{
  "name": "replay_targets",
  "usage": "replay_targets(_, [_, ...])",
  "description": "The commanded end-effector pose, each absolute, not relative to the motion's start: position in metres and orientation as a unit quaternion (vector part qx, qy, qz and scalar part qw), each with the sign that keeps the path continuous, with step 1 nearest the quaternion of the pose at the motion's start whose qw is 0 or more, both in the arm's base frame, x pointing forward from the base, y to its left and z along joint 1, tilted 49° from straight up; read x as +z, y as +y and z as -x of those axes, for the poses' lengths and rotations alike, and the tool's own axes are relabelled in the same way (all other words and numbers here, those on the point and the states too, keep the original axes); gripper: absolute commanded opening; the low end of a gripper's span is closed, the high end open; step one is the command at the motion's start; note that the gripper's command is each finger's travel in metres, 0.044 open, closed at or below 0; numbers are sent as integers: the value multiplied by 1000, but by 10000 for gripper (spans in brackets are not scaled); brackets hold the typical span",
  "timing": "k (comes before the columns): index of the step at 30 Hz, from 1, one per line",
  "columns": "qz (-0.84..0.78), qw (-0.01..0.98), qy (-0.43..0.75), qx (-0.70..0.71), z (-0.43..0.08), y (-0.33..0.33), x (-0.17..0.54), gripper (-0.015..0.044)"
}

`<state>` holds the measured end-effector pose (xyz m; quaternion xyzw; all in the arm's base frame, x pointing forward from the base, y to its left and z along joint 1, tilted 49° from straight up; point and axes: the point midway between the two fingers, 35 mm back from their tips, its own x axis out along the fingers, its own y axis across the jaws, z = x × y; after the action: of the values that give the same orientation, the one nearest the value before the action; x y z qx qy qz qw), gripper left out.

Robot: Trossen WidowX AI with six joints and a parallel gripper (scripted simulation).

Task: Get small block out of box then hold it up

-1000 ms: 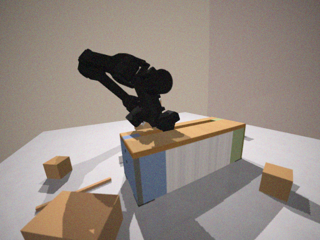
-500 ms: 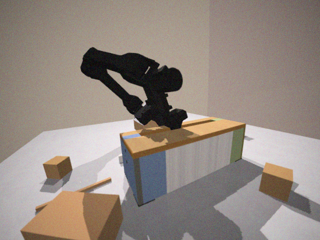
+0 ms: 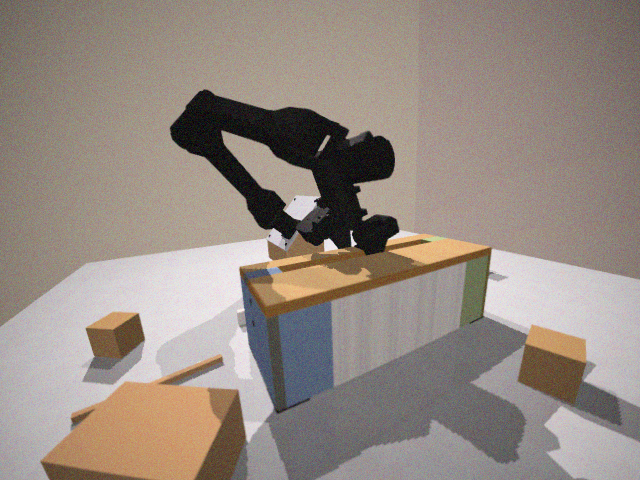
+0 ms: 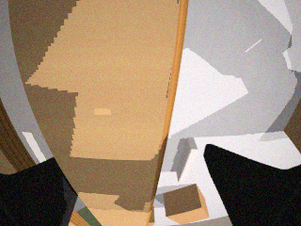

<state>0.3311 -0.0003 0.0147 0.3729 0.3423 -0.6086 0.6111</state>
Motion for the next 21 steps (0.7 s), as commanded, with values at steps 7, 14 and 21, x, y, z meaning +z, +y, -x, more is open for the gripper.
replay_targets(7, [-374, 608, 344, -610, -332, 19, -10, 400])
replay_targets(14, [-374, 608, 344, -610, -333, 34, -27, 400])
replay_targets(21, [-375, 607, 345, -610, -333, 49, -44, 400])
